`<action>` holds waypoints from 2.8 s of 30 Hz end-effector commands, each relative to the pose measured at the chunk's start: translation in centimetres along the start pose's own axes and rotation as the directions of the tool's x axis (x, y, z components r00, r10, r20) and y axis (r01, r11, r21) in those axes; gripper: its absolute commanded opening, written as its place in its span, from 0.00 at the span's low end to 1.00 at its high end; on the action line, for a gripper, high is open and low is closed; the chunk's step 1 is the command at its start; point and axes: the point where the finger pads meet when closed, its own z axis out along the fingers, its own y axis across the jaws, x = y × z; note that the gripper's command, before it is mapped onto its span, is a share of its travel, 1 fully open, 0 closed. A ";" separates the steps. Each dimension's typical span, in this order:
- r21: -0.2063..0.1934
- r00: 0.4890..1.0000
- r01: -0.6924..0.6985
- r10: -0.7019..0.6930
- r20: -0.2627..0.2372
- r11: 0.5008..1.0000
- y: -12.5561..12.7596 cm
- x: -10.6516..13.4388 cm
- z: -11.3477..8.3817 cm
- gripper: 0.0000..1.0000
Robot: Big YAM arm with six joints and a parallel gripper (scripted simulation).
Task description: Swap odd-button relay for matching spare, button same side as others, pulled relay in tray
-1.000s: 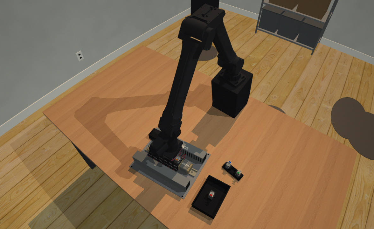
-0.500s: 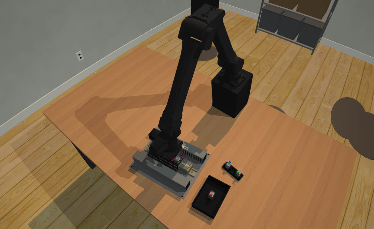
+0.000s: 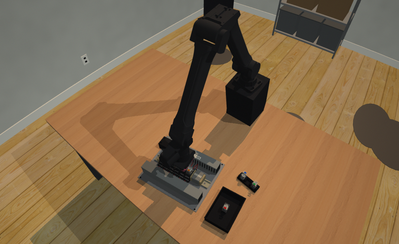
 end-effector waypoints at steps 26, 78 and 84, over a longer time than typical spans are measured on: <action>-0.033 1.000 -0.005 0.005 0.006 0.999 1.3 0.0 -1.3 0.00; -0.031 1.000 -0.005 0.005 0.006 1.000 1.4 0.0 -0.3 0.00; -0.031 1.000 -0.005 0.005 0.006 1.000 1.4 0.0 -0.3 0.00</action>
